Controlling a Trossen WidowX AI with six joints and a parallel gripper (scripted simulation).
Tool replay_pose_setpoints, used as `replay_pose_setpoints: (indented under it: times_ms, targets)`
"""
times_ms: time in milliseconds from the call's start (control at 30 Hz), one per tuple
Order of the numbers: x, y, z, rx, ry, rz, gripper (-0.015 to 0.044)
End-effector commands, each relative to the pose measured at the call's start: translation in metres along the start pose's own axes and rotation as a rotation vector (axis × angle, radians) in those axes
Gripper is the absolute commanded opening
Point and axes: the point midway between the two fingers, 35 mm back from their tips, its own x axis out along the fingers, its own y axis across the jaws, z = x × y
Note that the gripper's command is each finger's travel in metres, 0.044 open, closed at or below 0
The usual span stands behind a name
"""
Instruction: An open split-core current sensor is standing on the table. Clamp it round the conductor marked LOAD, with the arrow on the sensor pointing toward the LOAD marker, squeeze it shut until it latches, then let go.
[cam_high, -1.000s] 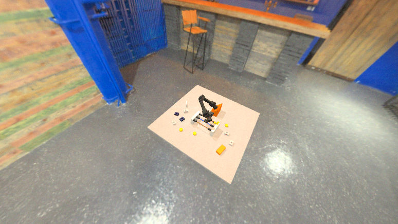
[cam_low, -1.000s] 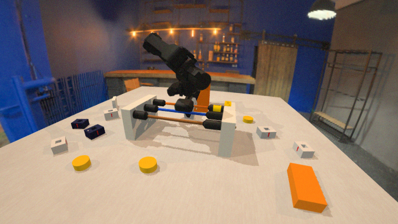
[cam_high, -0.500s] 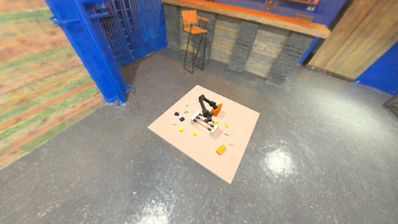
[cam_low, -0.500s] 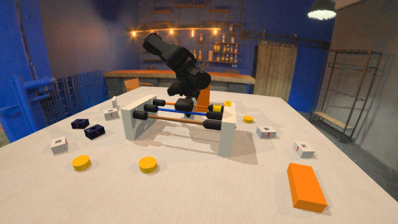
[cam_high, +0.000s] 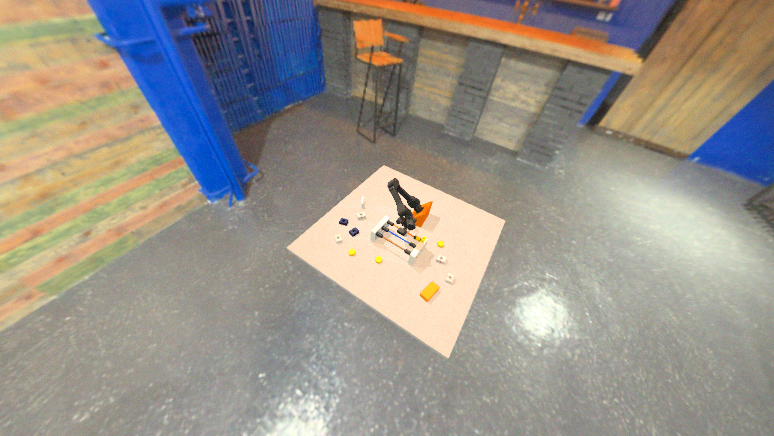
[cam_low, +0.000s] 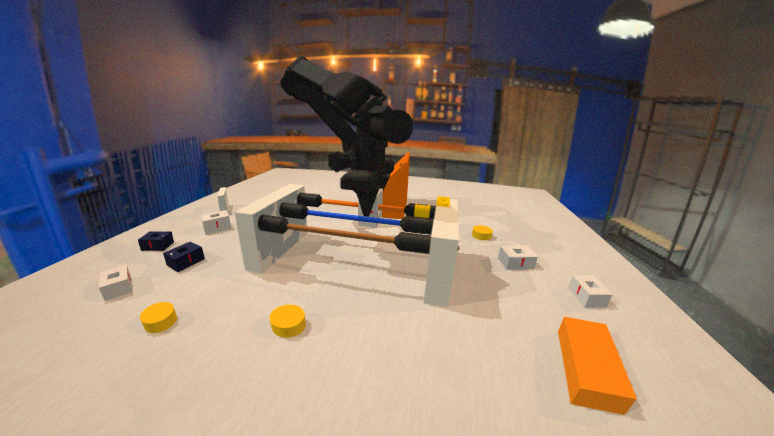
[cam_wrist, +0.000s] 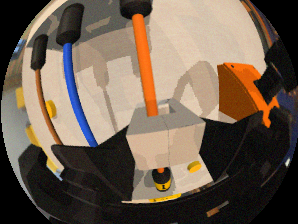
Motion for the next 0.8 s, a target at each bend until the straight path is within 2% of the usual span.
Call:
replay_pose_setpoints:
  times_ms: [0,767]
  targets:
    - [0.001,-0.003,0.000,-0.002,0.002,-0.016,0.0000]
    - [0.000,0.007,0.000,-0.001,-0.001,-0.003,0.0000]
